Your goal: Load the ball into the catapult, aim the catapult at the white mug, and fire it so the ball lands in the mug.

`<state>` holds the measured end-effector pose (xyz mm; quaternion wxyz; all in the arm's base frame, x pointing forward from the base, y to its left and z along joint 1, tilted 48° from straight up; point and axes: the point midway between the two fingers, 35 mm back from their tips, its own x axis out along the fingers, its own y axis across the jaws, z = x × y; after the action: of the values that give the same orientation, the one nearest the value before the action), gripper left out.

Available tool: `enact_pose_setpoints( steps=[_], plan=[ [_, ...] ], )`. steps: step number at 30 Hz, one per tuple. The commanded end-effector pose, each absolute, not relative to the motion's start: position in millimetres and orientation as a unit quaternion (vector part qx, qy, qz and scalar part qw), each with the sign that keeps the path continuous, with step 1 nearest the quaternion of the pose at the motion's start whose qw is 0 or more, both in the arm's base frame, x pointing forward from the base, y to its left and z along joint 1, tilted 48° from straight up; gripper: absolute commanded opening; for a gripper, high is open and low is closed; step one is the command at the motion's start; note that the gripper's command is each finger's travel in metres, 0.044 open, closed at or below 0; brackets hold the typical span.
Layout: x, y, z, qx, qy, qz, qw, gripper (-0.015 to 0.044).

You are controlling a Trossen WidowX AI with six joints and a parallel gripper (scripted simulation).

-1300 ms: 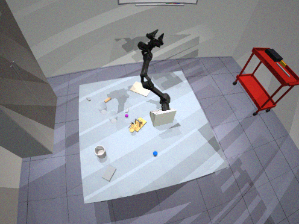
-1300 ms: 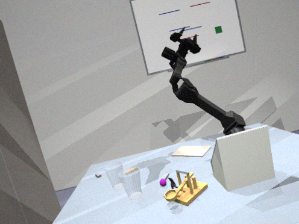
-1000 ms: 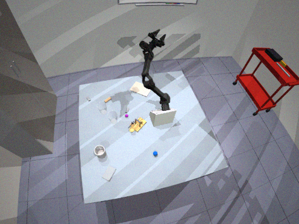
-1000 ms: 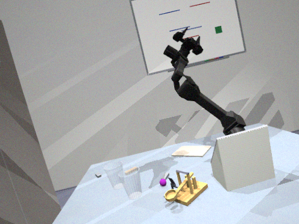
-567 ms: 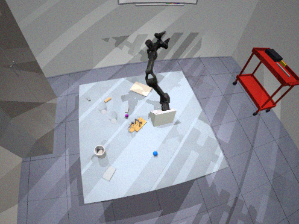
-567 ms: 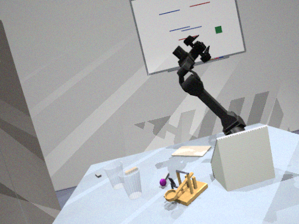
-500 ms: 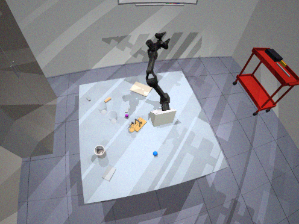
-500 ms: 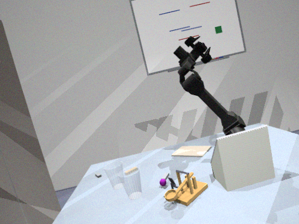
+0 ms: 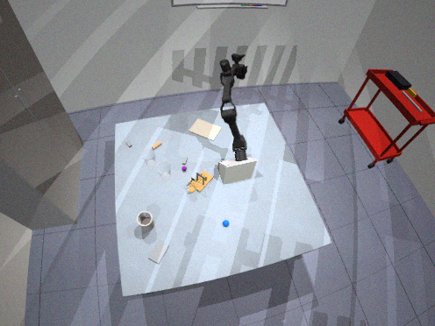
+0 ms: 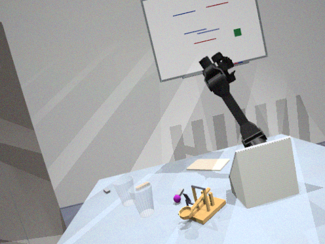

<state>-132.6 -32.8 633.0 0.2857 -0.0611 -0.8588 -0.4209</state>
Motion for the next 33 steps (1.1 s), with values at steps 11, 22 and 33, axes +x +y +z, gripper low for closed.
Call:
enact_pose_setpoints(
  steps=[11, 22, 33],
  plan=[
    [-140, -175, 571, 0.172, -0.836, -0.435, 0.285, 0.044],
    [-84, -274, 503, 0.347, -0.77, -0.455, 0.281, 0.044],
    [16, -339, 416, 0.503, -0.67, -0.479, 0.264, 0.044]
  ],
)
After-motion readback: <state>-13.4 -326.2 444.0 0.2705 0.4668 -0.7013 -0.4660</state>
